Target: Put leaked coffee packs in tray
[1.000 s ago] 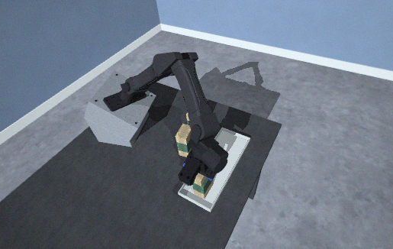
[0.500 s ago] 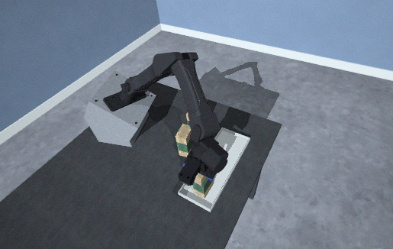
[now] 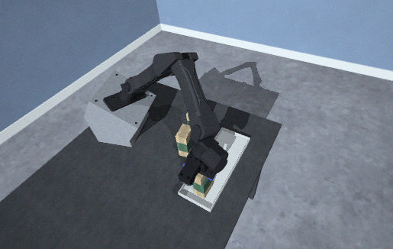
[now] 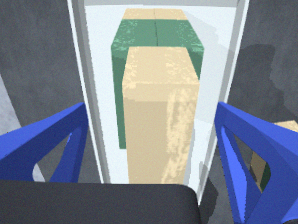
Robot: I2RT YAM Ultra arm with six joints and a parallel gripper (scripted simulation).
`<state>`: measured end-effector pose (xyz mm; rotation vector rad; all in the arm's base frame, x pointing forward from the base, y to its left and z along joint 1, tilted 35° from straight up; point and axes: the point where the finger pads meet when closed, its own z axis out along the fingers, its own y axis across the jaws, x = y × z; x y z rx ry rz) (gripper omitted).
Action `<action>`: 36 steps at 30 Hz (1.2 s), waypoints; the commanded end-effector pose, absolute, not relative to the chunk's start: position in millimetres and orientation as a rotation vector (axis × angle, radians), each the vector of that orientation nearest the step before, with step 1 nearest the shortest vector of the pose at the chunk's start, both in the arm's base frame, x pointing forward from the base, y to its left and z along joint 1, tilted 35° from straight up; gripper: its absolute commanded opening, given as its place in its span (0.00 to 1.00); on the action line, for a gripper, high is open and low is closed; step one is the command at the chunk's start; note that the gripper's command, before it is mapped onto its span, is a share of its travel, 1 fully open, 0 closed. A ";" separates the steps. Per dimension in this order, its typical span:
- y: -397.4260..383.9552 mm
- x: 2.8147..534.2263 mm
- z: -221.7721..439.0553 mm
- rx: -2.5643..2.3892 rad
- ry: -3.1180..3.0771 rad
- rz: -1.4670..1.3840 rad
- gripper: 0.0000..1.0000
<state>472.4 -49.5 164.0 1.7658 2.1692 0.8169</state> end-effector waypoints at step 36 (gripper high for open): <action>-76.8 431.6 242.5 1.745 2.137 0.813 0.79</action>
